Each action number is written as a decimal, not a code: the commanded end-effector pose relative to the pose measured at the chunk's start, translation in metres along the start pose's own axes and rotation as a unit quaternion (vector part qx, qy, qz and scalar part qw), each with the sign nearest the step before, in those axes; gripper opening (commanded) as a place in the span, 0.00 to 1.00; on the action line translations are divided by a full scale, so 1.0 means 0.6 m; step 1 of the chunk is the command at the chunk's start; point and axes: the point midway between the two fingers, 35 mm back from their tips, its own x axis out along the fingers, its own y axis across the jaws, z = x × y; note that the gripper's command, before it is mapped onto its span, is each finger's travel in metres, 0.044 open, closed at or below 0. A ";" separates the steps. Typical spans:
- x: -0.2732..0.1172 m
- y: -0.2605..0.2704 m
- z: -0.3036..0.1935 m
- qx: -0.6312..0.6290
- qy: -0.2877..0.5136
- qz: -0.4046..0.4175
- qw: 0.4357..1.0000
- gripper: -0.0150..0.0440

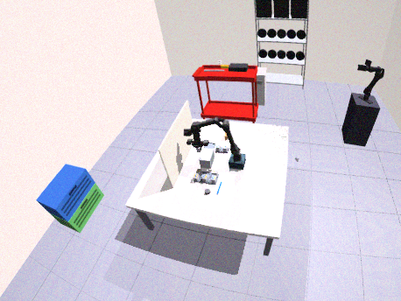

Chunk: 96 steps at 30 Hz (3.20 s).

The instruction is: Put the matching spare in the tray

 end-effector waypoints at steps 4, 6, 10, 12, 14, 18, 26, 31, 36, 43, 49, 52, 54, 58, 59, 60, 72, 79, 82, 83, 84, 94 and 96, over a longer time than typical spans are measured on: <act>-0.002 -0.013 -0.066 -0.004 0.005 -0.001 1.000 0.25; -0.003 -0.015 -0.086 -0.005 0.005 0.000 1.000 0.25; -0.003 -0.017 -0.128 -0.006 0.007 0.000 1.000 0.25; -0.003 -0.017 -0.149 -0.007 0.008 0.000 1.000 0.25; -0.004 -0.016 -0.170 -0.008 0.009 0.001 1.000 0.25; -0.005 -0.012 -0.213 -0.005 0.011 0.001 1.000 0.25; -0.006 0.005 -0.292 -0.004 0.015 0.003 1.000 0.25; -0.005 0.021 -0.342 -0.010 0.016 0.005 1.000 0.25; -0.005 0.031 -0.366 -0.014 0.016 0.006 1.000 0.25; 0.004 0.029 -0.367 -0.014 0.016 0.006 1.000 0.25; 0.014 0.027 -0.369 -0.014 0.016 0.006 1.000 0.25; 0.019 0.026 -0.369 -0.014 0.016 0.006 1.000 0.25; 0.022 0.026 -0.370 -0.014 0.016 0.006 1.000 0.25; 0.029 0.025 -0.371 -0.014 0.016 0.006 1.000 0.25; 0.030 0.025 -0.371 -0.014 0.016 0.006 1.000 0.25; 0.032 0.025 -0.371 -0.014 0.016 0.006 1.000 0.25; 0.051 0.022 -0.373 -0.014 0.016 0.006 1.000 0.25; 0.062 0.021 -0.374 -0.014 0.016 0.006 1.000 0.25; 0.067 0.021 -0.375 -0.014 0.016 0.006 1.000 0.25; 0.069 0.021 -0.375 -0.014 0.016 0.006 1.000 0.25; 0.071 0.021 -0.375 -0.014 0.016 0.006 1.000 0.25; 0.087 0.020 -0.376 -0.014 0.016 0.006 1.000 0.25; 0.090 0.020 -0.376 -0.014 0.016 0.006 1.000 0.25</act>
